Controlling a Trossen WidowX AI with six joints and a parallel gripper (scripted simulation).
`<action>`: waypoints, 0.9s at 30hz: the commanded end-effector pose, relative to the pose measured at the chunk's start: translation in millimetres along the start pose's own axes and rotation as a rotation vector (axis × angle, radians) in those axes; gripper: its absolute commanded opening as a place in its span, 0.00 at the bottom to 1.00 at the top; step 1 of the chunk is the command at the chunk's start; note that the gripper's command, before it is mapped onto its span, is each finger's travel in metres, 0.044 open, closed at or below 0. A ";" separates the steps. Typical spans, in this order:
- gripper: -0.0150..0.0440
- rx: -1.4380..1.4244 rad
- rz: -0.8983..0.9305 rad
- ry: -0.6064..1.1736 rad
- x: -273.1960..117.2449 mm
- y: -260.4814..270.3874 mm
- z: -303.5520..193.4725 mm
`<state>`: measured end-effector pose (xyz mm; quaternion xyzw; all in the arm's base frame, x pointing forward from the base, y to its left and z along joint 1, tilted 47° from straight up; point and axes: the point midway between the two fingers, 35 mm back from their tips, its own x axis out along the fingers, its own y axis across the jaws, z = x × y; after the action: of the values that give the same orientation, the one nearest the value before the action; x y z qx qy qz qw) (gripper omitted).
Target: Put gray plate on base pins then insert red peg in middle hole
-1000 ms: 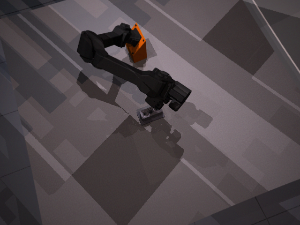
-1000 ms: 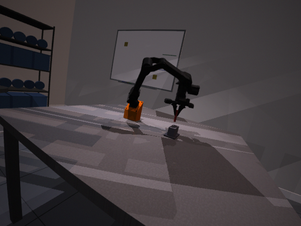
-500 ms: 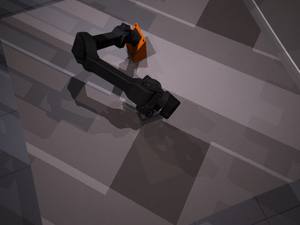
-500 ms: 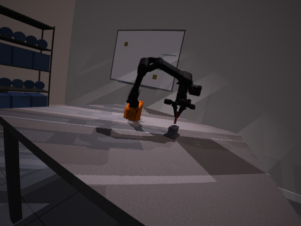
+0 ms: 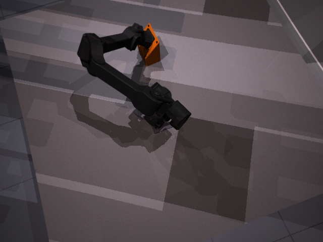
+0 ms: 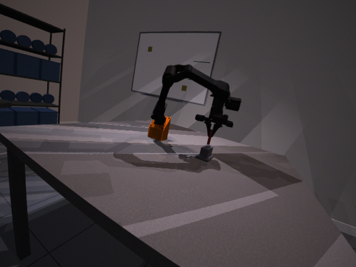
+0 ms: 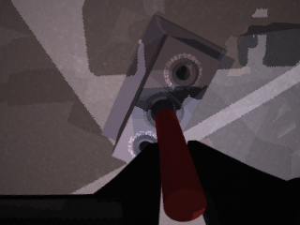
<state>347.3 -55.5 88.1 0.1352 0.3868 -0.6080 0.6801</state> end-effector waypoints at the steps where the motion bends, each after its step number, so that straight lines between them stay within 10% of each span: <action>1: 0.25 -0.004 -0.002 -0.005 -0.1 -0.4 1.2; 27: 0.25 -0.003 -0.001 -0.004 12.4 -0.6 1.9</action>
<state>348.3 -61.1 83.5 0.1371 0.3863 -0.6067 0.6811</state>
